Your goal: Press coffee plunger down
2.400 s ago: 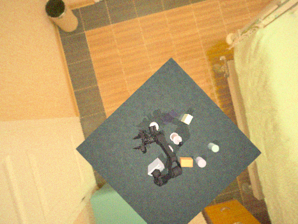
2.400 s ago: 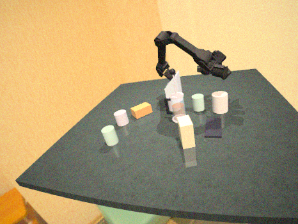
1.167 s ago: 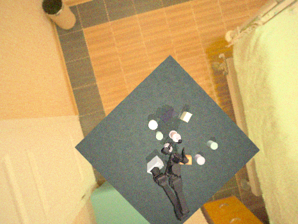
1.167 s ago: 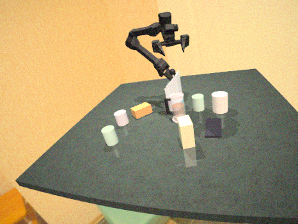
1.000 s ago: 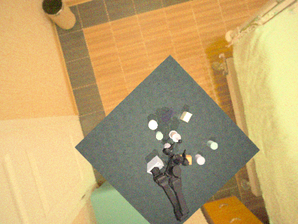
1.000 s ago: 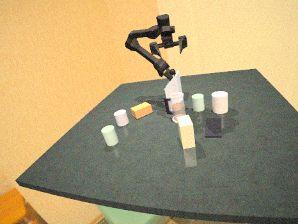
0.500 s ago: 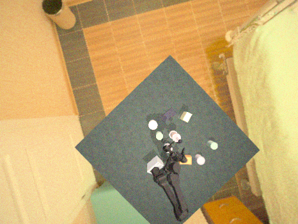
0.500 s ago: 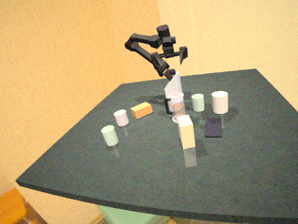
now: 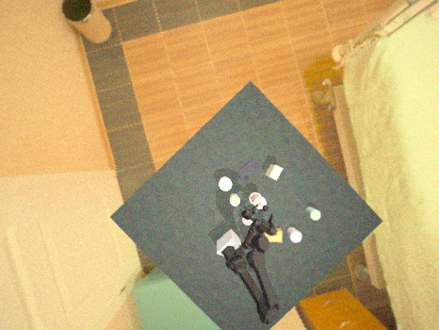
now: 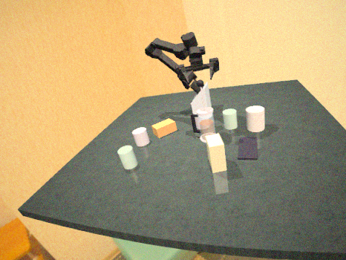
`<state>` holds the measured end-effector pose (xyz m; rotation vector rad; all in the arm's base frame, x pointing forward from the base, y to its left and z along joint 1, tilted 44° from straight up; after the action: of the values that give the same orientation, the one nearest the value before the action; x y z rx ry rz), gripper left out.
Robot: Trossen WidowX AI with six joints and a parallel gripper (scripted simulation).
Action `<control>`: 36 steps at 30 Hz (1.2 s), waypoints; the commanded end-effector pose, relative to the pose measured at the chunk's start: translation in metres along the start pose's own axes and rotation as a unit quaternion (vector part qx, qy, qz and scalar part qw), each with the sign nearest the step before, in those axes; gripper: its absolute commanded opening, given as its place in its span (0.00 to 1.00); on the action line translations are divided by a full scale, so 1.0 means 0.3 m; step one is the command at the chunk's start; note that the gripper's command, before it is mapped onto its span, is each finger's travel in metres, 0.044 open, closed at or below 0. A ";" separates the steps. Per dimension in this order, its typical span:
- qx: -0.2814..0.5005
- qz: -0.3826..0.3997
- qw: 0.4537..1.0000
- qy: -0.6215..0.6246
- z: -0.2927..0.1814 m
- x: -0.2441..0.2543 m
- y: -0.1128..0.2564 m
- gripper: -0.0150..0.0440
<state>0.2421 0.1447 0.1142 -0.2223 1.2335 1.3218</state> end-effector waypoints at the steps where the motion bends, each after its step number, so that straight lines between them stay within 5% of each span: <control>1: 0.000 0.001 1.000 0.004 -0.005 0.002 -0.024 1.00; 5: 0.000 0.001 1.000 0.004 -0.006 0.001 -0.037 1.00; 17: 0.000 0.001 1.000 0.004 -0.006 0.001 -0.037 0.47; 36: 0.001 0.002 1.000 0.004 -0.033 0.013 -0.065 0.46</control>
<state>0.2518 0.1391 0.1056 -0.2342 1.2236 1.3256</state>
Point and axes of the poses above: the point midway between the two fingers, 35 mm back from their tips, its own y axis back along the fingers, its own x axis across the jaws, z = x × y, the point moved 10 cm from there along y, back along the fingers, and after that the axes turned 12 degrees about y, right-handed, at the moved point
